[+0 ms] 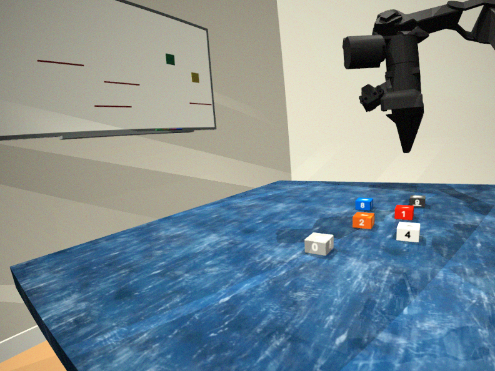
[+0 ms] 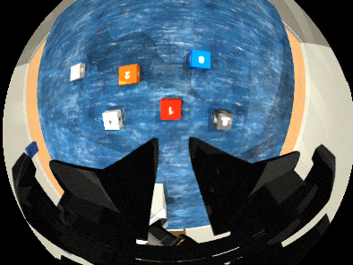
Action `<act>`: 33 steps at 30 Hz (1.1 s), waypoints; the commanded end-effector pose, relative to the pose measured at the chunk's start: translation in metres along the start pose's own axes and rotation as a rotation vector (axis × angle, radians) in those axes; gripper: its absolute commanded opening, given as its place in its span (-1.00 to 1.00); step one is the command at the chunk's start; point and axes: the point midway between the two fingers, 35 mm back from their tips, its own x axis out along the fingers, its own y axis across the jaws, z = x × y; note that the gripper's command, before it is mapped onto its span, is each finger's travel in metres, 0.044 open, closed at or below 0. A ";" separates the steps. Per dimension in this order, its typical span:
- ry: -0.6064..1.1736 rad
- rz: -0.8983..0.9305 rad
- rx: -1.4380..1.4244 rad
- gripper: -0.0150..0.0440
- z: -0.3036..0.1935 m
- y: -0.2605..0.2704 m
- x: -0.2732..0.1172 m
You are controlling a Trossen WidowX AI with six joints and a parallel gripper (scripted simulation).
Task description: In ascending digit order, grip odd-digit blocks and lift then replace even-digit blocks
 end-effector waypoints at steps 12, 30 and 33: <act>-0.008 0.010 0.009 -0.08 0.065 0.080 -0.003; -0.009 0.006 0.010 0.86 0.066 0.080 0.083; -0.009 0.006 0.010 0.86 0.066 0.080 0.088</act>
